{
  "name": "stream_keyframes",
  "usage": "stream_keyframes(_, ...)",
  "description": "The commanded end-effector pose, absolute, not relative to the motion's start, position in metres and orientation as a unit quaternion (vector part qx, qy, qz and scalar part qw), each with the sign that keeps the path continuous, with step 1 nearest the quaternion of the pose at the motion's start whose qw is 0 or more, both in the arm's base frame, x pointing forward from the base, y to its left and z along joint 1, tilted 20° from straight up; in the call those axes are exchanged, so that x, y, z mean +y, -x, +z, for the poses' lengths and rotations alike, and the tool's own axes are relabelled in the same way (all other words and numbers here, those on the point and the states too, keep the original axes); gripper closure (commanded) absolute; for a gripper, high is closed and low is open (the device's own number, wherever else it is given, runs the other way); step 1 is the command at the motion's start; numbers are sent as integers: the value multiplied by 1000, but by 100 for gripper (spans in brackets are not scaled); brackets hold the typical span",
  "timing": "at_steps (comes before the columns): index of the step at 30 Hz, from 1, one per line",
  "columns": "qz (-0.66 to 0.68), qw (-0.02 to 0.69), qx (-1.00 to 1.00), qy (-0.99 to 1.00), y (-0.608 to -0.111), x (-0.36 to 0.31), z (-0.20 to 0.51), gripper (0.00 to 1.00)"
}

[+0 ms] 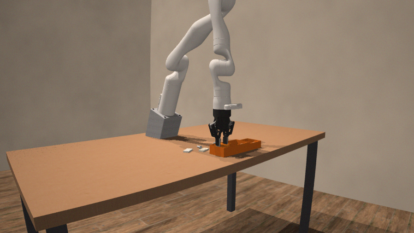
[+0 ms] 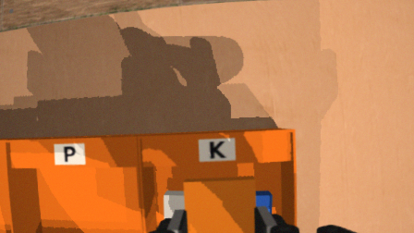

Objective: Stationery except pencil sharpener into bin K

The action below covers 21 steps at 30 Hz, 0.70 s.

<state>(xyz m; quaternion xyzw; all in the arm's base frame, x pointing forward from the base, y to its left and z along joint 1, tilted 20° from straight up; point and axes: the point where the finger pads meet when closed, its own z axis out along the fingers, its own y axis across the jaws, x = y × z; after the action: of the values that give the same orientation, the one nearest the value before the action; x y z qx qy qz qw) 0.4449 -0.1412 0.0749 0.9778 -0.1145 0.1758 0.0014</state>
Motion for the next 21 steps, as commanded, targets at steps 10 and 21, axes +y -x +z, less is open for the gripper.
stream_keyframes(10, 176, 2, -114, -978, -446, -142, 75, 54)
stream_keyframes(21, 176, 2, -114, -978, -446, -142, 75, 54)
